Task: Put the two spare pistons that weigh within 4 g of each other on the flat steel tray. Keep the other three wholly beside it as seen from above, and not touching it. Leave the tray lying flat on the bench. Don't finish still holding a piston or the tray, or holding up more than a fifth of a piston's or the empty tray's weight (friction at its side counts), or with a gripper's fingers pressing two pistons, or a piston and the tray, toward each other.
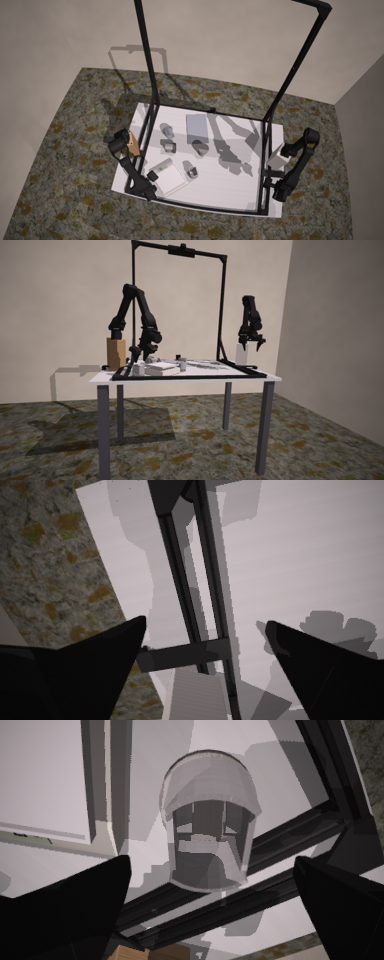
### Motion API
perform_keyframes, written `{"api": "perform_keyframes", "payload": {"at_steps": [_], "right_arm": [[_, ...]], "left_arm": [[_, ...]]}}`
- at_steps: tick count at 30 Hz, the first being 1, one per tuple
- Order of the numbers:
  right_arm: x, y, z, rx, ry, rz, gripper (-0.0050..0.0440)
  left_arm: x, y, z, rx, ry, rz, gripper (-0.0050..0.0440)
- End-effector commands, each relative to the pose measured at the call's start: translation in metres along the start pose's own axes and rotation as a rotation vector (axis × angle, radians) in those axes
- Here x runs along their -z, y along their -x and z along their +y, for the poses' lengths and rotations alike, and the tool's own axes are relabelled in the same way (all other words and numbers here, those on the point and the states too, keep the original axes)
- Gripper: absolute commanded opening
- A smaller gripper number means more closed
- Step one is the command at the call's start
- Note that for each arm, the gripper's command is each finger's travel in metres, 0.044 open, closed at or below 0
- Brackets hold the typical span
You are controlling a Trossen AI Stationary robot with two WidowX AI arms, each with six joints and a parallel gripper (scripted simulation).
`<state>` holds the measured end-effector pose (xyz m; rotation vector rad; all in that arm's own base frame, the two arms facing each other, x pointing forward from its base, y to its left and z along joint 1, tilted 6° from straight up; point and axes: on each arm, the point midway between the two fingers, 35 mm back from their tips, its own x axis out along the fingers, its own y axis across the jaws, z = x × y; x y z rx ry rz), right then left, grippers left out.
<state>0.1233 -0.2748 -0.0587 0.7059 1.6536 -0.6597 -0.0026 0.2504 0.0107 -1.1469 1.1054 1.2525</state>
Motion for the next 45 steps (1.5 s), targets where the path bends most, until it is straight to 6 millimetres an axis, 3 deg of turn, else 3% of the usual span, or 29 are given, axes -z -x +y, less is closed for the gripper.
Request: {"api": "perform_keyframes", "payload": {"at_steps": [1,12,15,34,45], "right_arm": [[0.002,0.018,-0.001,0.004,-0.005,-0.011,0.0378],[0.017,0.071,-0.001,0.004,-0.005,-0.011,0.0378],[0.019,0.076,-0.001,0.004,-0.005,-0.011,0.0378],[0.019,0.078,-0.001,-0.038,-0.298,-0.28,0.0378],[0.021,0.072,0.0,-0.043,-0.309,-0.282,0.0378]], "left_arm": [[0.0,0.0,0.0,0.003,-0.003,0.001,0.044],[0.0,0.0,0.0,0.003,-0.003,0.001,0.044],[0.0,0.0,0.0,0.003,-0.003,0.001,0.044],[0.0,0.0,0.0,0.003,-0.003,0.001,0.044],[0.0,0.0,0.0,0.003,-0.003,0.001,0.044]]}}
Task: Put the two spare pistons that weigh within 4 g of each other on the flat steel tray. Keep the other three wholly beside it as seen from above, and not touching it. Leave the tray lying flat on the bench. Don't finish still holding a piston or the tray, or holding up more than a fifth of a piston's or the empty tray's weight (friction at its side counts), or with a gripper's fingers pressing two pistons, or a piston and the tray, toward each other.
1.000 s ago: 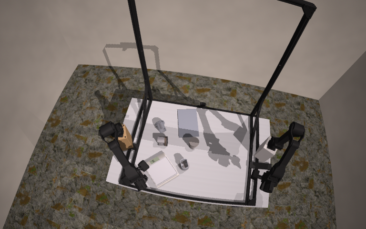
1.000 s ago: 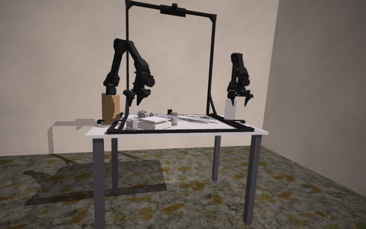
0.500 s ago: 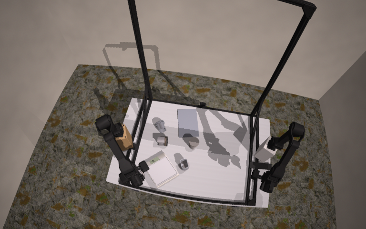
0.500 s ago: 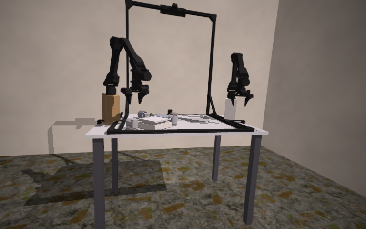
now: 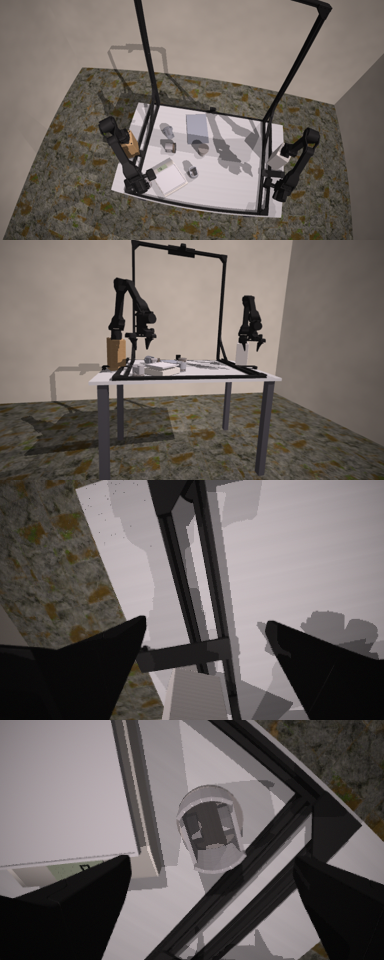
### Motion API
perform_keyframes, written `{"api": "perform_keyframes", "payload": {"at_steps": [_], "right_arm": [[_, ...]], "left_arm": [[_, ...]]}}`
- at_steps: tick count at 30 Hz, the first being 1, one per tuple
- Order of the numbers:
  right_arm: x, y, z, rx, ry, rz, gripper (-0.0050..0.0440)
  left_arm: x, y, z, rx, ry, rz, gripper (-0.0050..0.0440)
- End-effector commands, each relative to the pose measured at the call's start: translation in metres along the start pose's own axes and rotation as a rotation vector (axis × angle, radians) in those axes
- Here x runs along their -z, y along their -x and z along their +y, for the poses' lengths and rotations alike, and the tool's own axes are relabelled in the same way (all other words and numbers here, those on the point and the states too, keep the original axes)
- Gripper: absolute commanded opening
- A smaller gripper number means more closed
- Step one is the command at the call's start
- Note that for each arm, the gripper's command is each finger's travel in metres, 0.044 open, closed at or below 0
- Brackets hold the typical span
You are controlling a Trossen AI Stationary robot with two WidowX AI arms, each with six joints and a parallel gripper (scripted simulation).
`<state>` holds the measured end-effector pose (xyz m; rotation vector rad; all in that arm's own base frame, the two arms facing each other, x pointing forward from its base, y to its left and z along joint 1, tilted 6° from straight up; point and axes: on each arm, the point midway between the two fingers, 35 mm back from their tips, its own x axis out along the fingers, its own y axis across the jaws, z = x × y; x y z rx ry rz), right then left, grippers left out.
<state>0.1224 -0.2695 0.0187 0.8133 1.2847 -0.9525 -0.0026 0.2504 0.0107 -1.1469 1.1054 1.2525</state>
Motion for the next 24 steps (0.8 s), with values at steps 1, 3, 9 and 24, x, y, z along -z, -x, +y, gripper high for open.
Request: {"api": "perform_keyframes", "payload": {"at_steps": [1,3,9,24], "right_arm": [[0.004,-0.003,0.0,-0.004,-0.004,0.009,0.0378],[0.004,-0.003,0.0,-0.004,-0.004,0.009,0.0378],[0.007,-0.003,0.025,-0.006,0.13,0.006,0.0378],[0.023,-0.003,0.088,-0.007,0.372,0.01,0.0378]], "left_arm": [[0.0,0.0,0.0,0.003,-0.003,0.001,0.044],[0.0,0.0,0.0,0.003,-0.003,0.001,0.044],[0.0,0.0,0.0,0.003,-0.003,0.001,0.044],[0.0,0.0,0.0,0.003,-0.003,0.001,0.044]]}}
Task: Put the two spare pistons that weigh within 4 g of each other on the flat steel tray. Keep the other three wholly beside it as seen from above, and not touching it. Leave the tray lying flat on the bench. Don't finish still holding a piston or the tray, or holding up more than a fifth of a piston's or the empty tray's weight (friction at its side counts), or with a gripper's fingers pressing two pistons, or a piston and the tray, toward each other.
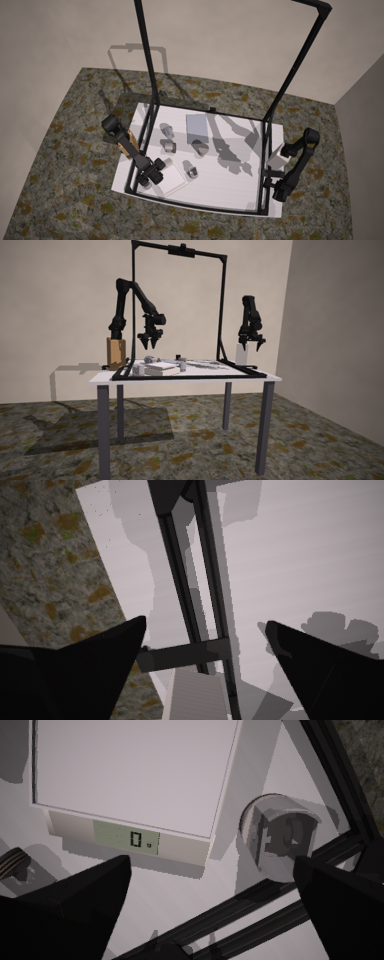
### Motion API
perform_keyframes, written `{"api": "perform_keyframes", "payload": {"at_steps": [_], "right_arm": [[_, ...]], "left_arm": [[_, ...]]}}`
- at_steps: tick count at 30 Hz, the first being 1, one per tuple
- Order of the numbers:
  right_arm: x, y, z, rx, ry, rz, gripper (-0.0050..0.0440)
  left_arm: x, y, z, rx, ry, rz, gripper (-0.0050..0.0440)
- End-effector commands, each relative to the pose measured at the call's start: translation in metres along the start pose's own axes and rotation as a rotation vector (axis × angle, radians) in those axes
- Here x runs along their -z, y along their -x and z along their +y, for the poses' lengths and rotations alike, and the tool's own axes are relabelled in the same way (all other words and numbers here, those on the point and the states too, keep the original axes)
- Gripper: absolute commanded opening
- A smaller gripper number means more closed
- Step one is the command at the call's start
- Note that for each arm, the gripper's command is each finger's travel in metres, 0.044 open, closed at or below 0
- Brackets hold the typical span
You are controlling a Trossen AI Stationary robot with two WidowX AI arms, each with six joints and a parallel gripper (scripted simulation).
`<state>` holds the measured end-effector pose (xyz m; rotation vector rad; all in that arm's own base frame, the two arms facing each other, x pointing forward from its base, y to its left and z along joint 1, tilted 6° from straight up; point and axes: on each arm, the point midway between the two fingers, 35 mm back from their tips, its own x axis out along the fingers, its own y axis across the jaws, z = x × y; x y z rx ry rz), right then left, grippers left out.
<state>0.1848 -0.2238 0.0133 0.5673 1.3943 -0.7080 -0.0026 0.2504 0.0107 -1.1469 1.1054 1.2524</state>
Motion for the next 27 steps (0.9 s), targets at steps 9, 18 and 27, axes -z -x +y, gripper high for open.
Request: {"api": "perform_keyframes", "payload": {"at_steps": [9,18,27], "right_arm": [[0.004,-0.002,0.055,0.003,0.124,0.005,0.0378],[0.027,-0.002,0.081,0.003,0.31,0.006,0.0378],[0.057,-0.002,0.115,0.002,0.55,0.006,0.0378]], "left_arm": [[0.0,0.0,0.0,0.003,-0.003,0.001,0.044],[0.0,0.0,0.0,0.003,-0.003,0.001,0.044],[0.0,0.0,0.0,0.003,-0.003,0.001,0.044]]}}
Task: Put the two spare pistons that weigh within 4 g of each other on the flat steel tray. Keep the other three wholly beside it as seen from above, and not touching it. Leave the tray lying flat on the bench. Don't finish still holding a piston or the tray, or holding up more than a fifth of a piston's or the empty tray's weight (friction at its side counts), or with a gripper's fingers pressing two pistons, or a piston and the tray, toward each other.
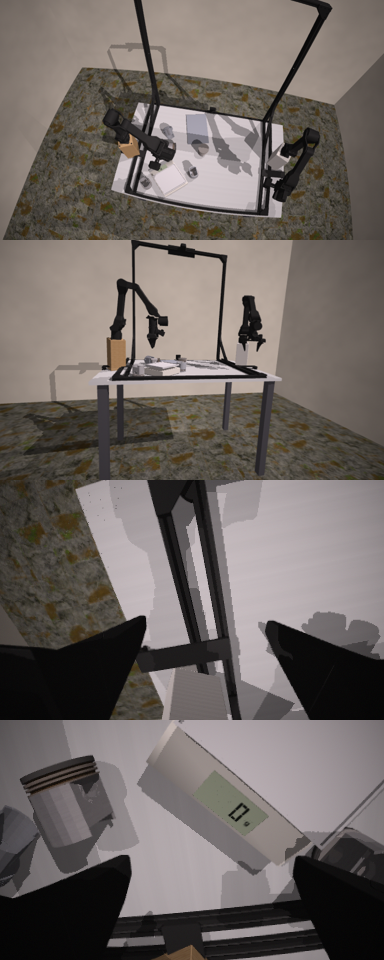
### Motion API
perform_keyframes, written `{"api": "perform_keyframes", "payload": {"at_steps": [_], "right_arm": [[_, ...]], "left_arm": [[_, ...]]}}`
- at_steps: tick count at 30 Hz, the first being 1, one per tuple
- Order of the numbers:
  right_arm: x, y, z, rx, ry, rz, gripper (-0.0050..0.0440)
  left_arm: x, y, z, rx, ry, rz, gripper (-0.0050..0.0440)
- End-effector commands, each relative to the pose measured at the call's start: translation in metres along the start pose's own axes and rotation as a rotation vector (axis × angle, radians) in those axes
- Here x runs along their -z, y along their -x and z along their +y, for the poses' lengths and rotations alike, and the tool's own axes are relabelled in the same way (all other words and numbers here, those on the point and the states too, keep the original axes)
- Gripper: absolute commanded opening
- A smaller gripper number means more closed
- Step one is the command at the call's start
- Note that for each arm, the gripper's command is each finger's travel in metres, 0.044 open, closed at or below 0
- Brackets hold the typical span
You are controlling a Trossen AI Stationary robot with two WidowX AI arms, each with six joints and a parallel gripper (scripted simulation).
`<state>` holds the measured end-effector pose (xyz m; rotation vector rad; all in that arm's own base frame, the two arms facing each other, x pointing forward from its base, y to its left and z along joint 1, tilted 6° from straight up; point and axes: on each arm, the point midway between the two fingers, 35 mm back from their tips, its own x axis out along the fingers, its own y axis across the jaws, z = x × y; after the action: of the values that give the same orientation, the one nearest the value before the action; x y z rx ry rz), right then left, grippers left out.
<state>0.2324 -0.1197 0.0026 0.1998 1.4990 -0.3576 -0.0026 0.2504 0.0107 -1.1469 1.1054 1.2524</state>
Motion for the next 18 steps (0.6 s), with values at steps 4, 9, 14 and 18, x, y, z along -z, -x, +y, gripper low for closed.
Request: {"api": "perform_keyframes", "payload": {"at_steps": [4,9,14,18], "right_arm": [[0.009,-0.001,0.023,0.003,0.136,0.004,0.0378],[0.016,-0.001,0.048,0.003,0.269,0.004,0.0378],[0.022,-0.001,0.072,0.003,0.402,0.004,0.0378],[0.027,-0.001,0.091,0.003,0.509,0.004,0.0378]], "left_arm": [[0.0,0.0,0.0,0.003,-0.003,0.001,0.044],[0.0,0.0,0.0,0.003,-0.003,0.001,0.044],[0.0,0.0,0.0,0.003,-0.003,0.001,0.044],[0.0,0.0,0.0,0.003,-0.003,0.001,0.044]]}}
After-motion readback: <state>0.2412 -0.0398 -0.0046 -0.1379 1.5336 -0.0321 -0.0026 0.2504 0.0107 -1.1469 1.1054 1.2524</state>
